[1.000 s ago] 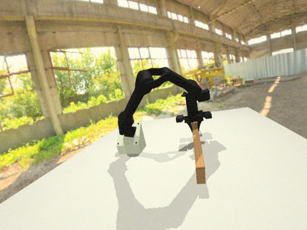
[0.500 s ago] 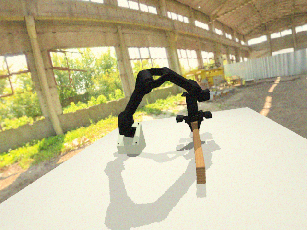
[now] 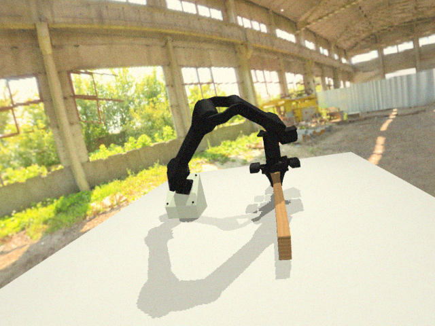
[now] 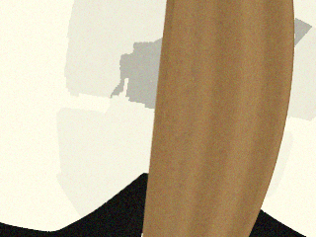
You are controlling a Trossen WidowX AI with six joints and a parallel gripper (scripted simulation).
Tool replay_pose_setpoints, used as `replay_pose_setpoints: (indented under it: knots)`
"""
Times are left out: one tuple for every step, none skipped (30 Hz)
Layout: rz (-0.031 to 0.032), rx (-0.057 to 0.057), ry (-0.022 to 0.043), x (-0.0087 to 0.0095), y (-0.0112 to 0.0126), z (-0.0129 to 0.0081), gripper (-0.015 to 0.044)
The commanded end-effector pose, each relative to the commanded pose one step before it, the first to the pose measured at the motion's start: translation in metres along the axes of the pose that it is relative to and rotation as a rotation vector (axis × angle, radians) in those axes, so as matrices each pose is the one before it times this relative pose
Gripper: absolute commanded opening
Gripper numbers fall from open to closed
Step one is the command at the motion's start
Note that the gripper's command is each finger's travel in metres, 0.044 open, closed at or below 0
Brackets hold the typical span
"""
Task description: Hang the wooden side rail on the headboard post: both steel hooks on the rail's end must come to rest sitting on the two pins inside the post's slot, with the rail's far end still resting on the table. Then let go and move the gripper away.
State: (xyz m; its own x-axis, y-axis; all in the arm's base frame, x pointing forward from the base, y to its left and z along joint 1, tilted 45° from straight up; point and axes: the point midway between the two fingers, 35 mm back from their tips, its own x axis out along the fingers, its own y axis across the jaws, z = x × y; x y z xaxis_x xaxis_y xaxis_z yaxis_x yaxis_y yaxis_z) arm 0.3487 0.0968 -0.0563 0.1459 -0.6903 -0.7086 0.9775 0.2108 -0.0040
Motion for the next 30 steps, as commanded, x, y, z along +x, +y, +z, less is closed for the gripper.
replay_pose_setpoints:
  knots:
    - [0.00907,-0.0041,0.00331,-0.00273,-0.00046,-0.00409,0.0000]
    - [0.00000,0.0000,0.00000,0.00011,-0.00011,-0.00012,0.0000]
    - [0.00000,0.0000,0.00000,0.00011,-0.00011,-0.00012,0.0000]
    - [0.00000,0.0000,0.00000,0.00011,-0.00011,-0.00012,0.0000]
    - [0.00000,0.0000,0.00000,0.00011,-0.00011,-0.00012,0.0000]
    - [0.00000,0.0000,0.00000,0.00011,-0.00011,-0.00012,0.0000]
    - [0.00000,0.0000,0.00000,0.00011,-0.00011,-0.00012,0.0000]
    - [0.00000,0.0000,0.00001,0.00004,-0.00011,-0.00012,0.0000]
    - [0.00000,0.0000,0.00001,-0.00003,-0.00010,-0.00011,0.0000]
    - [0.00000,0.0000,0.00001,-0.00007,-0.00004,-0.00010,0.0000]
    - [0.00000,0.0000,0.00001,-0.00011,0.00003,-0.00010,0.0000]
    - [0.00000,0.0000,0.00001,-0.00007,0.00006,-0.00007,0.0000]
    - [0.00000,0.0000,0.00001,-0.00007,0.00007,-0.00007,0.0000]
    - [0.00000,0.0000,0.00001,-0.00008,0.00008,-0.00007,0.0000]
    - [0.00000,0.0000,0.00001,-0.00008,0.00008,-0.00007,0.0000]
    - [0.00000,0.0000,0.00001,-0.00008,0.00008,-0.00007,0.0000]
    - [0.00000,0.0000,0.00001,-0.00008,0.00008,-0.00007,0.0000]
    - [0.00000,0.0000,0.00001,-0.00008,0.00008,-0.00007,0.0000]
    - [0.00000,0.0000,0.00001,-0.00008,0.00008,-0.00007,0.0000]
    - [0.00000,0.0000,0.00001,-0.00008,0.00008,-0.00007,0.0000]
    - [0.00000,0.0000,0.00001,-0.00008,0.00008,-0.00007,0.0000]
    - [0.00000,0.0000,0.00001,-0.00008,0.00008,-0.00007,0.0000]
    - [0.00000,0.0000,0.00001,-0.00008,0.00008,-0.00007,0.0000]
    - [0.00000,0.0000,0.00001,-0.00008,0.00008,-0.00007,0.0000]
    - [0.00000,0.0000,0.00001,-0.00008,0.00008,-0.00007,0.0000]
    - [0.00000,0.0000,0.00001,-0.00008,0.00008,-0.00007,0.0000]
    - [0.00000,0.0000,0.00001,-0.00008,0.00008,-0.00007,0.0000]
    - [0.00000,0.0000,0.00001,-0.00008,0.00008,-0.00007,0.0000]
    - [0.00000,0.0000,0.00001,-0.00008,0.00008,-0.00007,0.0000]
    - [0.00000,0.0000,0.00001,-0.00008,0.00008,-0.00007,0.0000]
